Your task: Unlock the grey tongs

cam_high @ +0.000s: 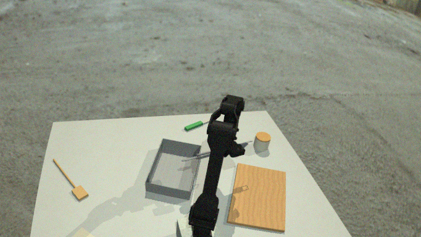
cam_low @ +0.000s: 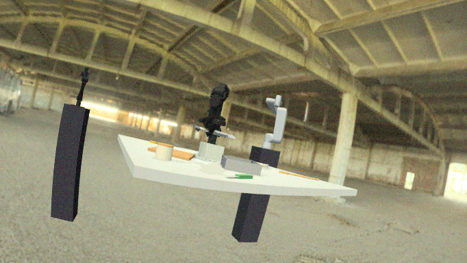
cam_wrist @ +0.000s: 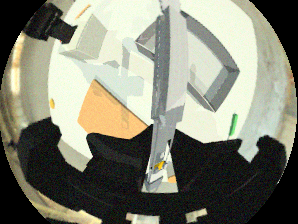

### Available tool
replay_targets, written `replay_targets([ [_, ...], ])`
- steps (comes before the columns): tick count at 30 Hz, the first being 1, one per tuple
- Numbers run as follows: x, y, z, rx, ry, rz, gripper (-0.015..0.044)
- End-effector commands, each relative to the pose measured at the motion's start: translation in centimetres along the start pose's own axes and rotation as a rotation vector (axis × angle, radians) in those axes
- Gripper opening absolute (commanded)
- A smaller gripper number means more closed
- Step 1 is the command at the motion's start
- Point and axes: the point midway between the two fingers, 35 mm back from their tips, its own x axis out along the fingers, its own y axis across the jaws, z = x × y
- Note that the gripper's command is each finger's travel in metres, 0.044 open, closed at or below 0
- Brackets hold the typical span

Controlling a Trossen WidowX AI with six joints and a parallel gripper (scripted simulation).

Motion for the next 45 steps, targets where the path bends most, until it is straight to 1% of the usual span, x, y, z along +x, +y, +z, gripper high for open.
replay_targets([
  [1,-0.8,0.9,-1.2,-0.073,0.006,-0.001,-0.015],
  [7,-1.4,2.3,-2.6,-0.164,0.005,0.0,-0.015],
  [13,-1.4,2.5,-2.7,-0.102,0.006,0.0,-0.015],
  [45,-1.5,5.2,-5.2,1.103,0.009,-0.003,-0.015],
])
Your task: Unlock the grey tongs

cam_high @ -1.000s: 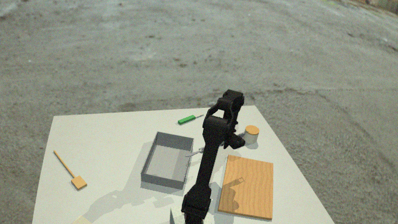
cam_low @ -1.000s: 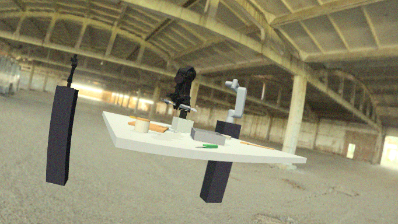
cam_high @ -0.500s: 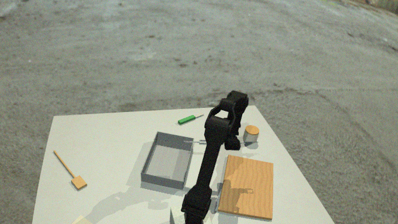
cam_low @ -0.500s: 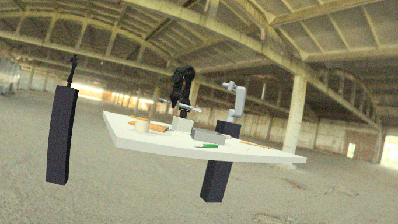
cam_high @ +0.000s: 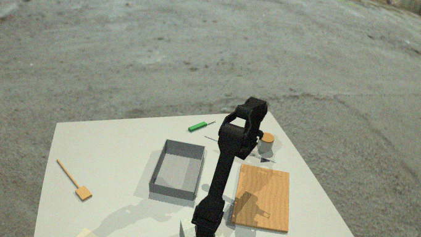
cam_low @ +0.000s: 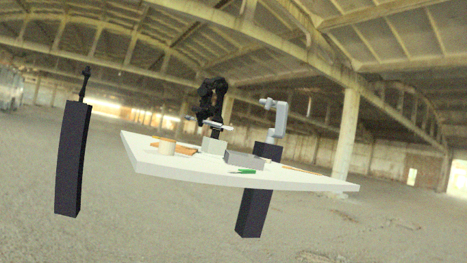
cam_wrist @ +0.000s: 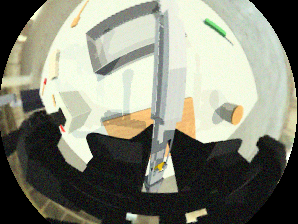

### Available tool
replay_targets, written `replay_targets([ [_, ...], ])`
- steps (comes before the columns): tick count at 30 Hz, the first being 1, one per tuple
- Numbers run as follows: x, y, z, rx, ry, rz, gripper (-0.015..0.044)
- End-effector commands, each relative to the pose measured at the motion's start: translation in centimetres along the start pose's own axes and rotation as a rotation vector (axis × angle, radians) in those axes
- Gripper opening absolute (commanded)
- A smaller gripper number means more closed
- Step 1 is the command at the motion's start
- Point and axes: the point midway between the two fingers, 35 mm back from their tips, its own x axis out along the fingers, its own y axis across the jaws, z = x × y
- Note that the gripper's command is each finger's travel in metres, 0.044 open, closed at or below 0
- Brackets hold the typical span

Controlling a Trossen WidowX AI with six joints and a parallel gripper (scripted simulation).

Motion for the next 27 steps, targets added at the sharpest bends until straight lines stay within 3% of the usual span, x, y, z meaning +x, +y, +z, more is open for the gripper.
replay_targets([
  [1,0.0,0.0,-0.5,0.133,0.005,0.001,-0.015],
  [27,0.0,-0.2,-3.5,1.118,0.007,-0.003,-0.015],
])
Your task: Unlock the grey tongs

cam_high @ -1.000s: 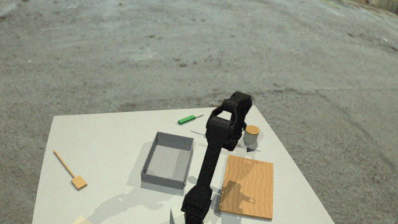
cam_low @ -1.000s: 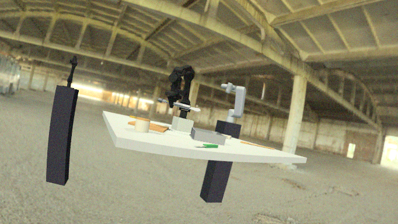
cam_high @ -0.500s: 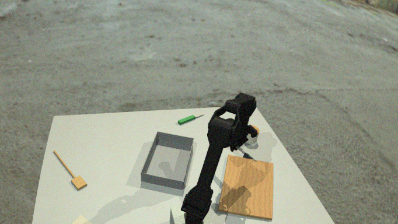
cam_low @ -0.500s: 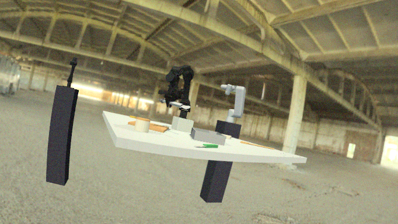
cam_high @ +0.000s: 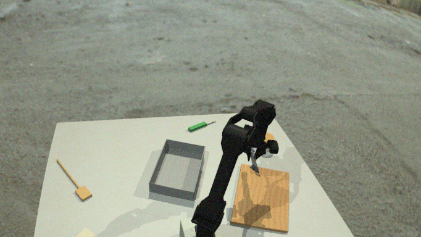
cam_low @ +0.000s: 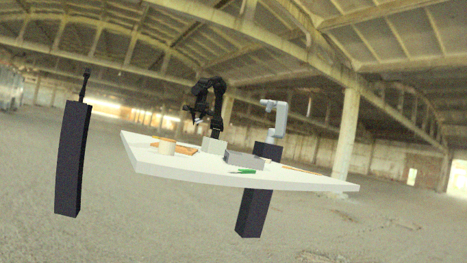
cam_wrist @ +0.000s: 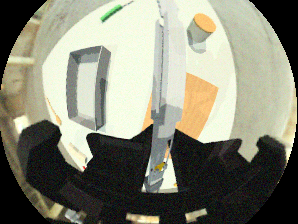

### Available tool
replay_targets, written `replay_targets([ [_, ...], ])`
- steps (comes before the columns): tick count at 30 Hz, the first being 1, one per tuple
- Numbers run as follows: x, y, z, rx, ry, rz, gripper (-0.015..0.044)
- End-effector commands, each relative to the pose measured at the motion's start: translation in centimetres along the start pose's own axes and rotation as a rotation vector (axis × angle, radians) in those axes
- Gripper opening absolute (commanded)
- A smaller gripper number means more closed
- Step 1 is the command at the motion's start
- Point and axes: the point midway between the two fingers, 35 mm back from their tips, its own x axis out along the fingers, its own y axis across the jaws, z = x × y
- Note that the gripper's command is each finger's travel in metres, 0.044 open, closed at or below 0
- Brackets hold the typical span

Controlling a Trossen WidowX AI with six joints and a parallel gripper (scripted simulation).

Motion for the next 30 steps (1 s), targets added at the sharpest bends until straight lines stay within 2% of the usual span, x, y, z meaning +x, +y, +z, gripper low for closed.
replay_targets([
  [1,0.0,-0.4,-0.3,0.132,0.004,-0.004,-0.015],
  [30,0.0,-3.3,-2.1,1.231,0.002,-0.008,-0.015],
])
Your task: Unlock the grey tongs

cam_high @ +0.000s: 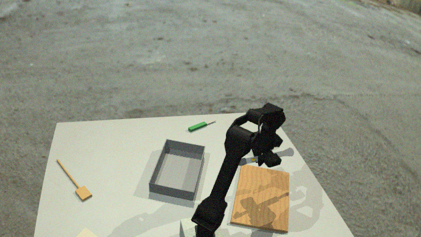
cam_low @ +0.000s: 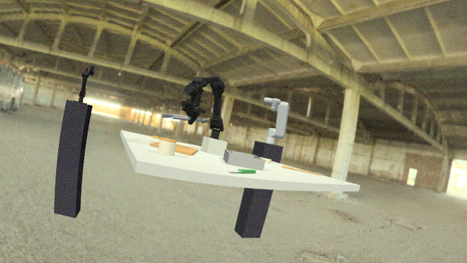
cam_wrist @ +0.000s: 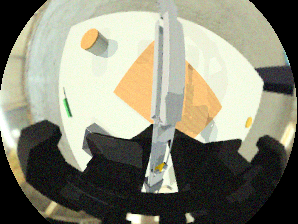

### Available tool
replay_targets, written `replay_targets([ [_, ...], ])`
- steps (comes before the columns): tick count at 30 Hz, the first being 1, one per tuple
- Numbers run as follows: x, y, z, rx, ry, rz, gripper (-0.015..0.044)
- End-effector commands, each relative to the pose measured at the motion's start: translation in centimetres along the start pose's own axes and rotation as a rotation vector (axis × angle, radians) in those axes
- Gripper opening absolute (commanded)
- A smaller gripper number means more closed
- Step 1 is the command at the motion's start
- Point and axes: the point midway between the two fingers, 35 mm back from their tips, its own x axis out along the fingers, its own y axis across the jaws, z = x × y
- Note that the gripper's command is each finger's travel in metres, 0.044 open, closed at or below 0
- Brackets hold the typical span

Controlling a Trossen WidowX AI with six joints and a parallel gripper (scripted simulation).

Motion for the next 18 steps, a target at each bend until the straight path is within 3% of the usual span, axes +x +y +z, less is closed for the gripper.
replay_targets([
  [1,0.0,-0.5,0.2,0.132,-0.002,-0.006,-0.015],
  [18,0.0,-2.2,1.2,0.776,-0.005,-0.006,-0.015],
])
